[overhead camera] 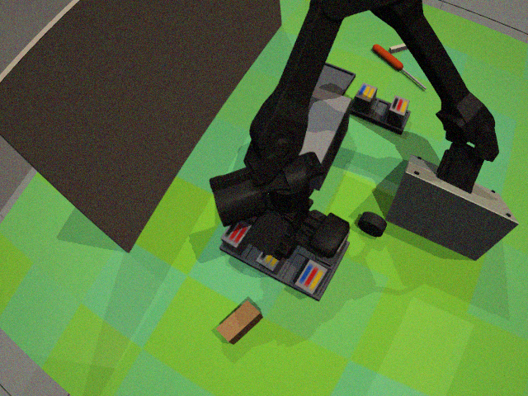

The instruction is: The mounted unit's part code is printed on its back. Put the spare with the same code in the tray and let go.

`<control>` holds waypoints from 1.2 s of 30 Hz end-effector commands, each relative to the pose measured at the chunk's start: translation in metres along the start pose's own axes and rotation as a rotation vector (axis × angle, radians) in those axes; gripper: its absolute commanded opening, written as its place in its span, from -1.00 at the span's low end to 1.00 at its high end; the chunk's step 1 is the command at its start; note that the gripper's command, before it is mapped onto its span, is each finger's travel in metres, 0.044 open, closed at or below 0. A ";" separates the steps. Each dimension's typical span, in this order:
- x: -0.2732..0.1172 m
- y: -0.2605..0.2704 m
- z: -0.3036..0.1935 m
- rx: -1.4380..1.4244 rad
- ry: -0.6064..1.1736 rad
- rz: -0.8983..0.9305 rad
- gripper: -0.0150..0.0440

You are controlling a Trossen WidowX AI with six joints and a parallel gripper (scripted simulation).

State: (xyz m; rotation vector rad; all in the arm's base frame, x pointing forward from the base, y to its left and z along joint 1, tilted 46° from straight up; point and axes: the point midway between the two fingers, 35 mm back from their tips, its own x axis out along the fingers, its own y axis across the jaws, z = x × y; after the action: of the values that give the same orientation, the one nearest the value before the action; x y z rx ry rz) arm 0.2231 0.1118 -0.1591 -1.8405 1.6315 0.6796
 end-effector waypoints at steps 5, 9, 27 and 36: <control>0.000 0.000 0.000 0.001 0.000 0.000 -0.34; 0.000 0.000 0.000 0.001 0.000 0.000 -0.49; -0.080 0.000 0.001 -0.004 -0.002 -0.001 -0.49; -0.094 -0.003 0.004 -0.006 -0.005 -0.007 -0.49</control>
State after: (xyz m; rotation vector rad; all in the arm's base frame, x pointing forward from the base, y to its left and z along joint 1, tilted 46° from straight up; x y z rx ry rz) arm 0.2141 0.1689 -0.1012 -1.8525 1.6339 0.6841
